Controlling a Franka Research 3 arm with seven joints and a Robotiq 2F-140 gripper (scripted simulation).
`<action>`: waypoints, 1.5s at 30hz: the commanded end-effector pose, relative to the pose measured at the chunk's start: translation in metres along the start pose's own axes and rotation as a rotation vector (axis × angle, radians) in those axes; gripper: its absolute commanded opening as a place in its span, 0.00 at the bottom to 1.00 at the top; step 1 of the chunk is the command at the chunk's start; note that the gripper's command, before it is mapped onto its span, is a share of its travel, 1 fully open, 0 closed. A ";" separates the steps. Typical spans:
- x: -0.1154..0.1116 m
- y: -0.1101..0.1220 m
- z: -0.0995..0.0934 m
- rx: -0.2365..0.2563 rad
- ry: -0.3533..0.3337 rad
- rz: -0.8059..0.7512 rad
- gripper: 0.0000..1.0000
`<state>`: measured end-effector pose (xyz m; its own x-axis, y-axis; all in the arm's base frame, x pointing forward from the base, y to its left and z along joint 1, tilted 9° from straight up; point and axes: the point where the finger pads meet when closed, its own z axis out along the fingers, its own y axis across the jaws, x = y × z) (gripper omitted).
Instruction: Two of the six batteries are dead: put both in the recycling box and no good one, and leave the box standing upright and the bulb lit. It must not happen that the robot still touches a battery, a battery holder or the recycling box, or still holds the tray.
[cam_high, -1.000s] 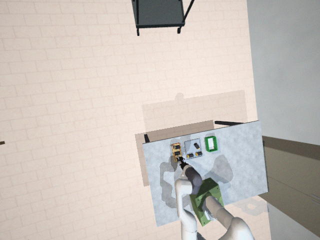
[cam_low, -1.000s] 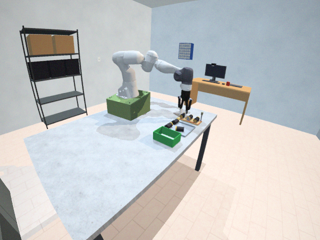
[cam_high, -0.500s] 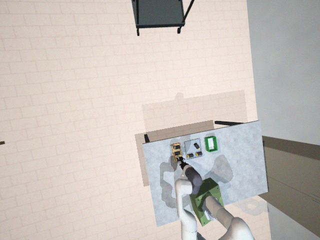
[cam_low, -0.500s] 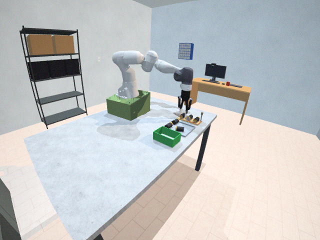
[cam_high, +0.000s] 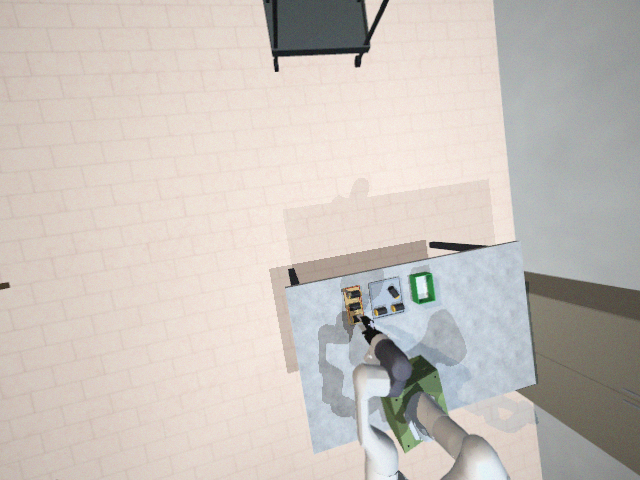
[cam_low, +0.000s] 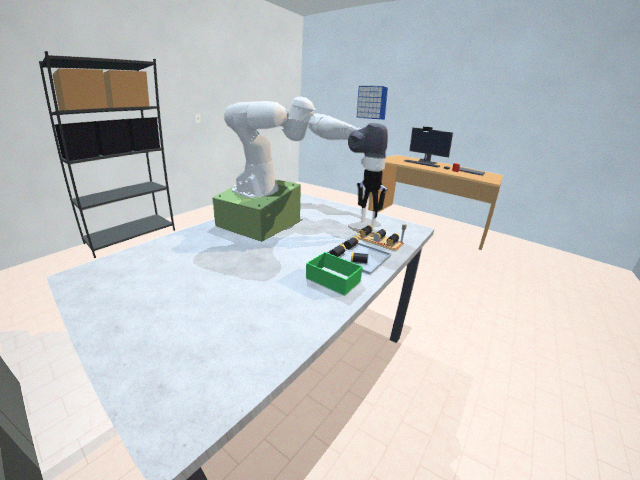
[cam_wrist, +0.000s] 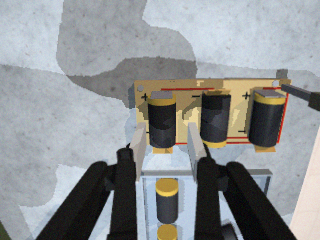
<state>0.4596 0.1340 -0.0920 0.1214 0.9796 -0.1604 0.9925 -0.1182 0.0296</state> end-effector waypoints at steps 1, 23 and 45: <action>-0.001 -0.003 -0.012 0.011 -0.002 -0.004 0.29; -0.001 -0.003 -0.020 0.011 -0.002 -0.004 0.29; -0.001 -0.003 -0.054 0.011 -0.002 -0.004 0.29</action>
<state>0.4581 0.1379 -0.0565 0.1211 0.9788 -0.1649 0.9926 -0.1187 0.0246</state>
